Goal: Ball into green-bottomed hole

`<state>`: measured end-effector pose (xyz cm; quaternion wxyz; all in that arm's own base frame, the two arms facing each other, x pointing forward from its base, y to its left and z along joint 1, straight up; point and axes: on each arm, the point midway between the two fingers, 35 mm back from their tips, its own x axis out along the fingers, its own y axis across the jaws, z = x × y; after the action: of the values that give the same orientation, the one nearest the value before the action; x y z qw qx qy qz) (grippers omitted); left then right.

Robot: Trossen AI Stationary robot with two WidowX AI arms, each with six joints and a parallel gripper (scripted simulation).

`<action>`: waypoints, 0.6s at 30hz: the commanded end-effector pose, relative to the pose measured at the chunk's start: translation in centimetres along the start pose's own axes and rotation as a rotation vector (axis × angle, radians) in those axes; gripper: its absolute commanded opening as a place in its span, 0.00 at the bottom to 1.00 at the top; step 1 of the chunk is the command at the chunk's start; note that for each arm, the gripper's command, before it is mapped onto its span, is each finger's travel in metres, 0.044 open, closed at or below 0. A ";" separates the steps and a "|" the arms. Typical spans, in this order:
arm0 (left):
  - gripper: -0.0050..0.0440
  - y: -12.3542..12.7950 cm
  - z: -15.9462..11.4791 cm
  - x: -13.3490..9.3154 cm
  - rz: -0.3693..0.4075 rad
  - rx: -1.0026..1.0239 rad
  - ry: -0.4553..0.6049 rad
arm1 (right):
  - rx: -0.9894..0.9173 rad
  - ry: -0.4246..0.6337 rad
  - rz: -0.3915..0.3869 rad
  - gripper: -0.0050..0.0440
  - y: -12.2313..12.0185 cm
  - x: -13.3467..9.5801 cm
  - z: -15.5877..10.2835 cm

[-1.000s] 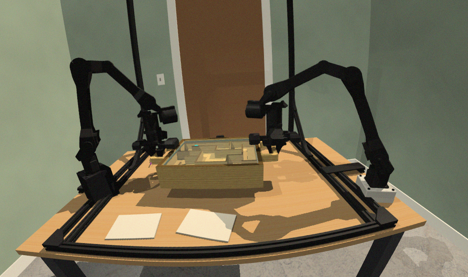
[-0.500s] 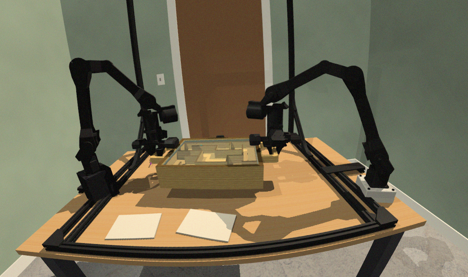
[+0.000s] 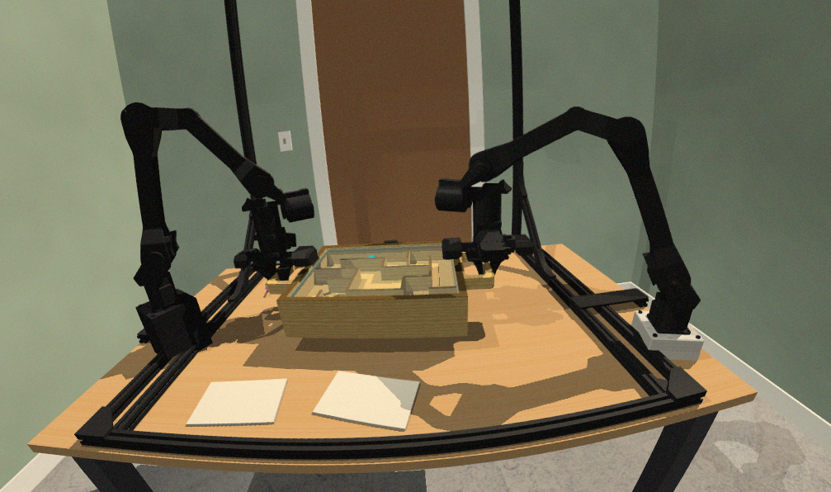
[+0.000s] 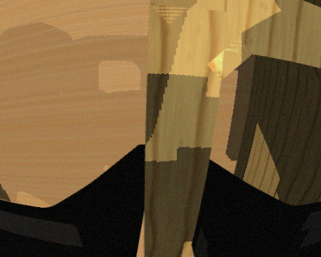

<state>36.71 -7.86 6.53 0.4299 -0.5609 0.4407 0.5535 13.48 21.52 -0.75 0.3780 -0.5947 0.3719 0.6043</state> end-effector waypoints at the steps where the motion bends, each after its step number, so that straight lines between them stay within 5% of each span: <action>1: 0.14 0.0 0.1 -0.2 0.000 0.001 0.017 | 0.001 -0.019 -0.005 0.14 0.0 -0.1 0.0; 18: 0.14 0.0 -0.1 0.1 -0.015 0.001 -0.029 | 0.001 0.027 0.010 0.14 0.0 -0.5 0.2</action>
<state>36.73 -7.97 6.43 0.4430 -0.5556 0.4280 0.5584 13.41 21.65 -0.27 0.3680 -0.6024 0.3821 0.5964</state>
